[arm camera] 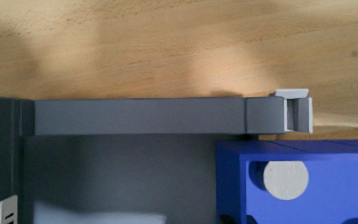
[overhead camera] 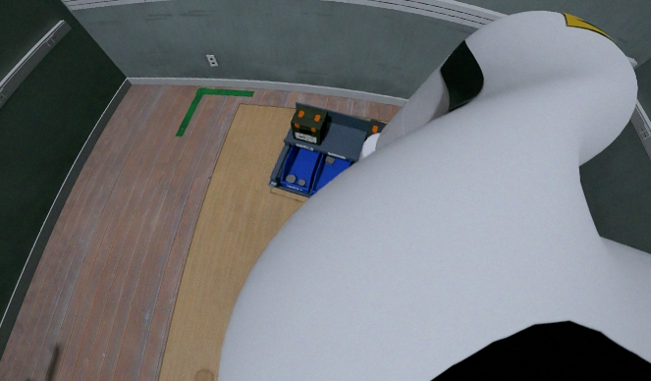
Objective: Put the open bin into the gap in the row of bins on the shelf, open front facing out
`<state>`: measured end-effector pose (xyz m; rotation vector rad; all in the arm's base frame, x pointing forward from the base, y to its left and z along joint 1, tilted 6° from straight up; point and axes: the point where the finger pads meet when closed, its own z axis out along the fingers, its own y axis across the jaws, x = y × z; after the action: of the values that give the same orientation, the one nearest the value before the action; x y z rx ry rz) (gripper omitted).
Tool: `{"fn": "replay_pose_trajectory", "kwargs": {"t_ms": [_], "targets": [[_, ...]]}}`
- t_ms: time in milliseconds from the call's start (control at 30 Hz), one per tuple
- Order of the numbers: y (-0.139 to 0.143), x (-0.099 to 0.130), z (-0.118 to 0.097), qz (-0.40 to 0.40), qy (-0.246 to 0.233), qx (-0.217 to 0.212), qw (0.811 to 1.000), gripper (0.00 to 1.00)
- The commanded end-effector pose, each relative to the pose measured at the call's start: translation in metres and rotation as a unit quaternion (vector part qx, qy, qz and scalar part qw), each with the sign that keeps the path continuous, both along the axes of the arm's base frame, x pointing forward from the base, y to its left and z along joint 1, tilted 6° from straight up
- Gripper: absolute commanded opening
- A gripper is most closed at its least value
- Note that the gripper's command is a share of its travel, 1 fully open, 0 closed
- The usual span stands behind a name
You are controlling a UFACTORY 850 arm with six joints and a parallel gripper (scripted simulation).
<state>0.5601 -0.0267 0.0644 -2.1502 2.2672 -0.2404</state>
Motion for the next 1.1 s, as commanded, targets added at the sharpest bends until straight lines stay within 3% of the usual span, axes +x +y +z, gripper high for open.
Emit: {"fn": "replay_pose_trajectory", "kwargs": {"t_ms": [0,1067], "targets": [[0.0,0.0009,0.0009,0.0,-0.002,0.0,1.0,0.0],[0.0001,-0.0011,0.0003,0.003,-0.03,-0.002,1.0,0.0]]}}
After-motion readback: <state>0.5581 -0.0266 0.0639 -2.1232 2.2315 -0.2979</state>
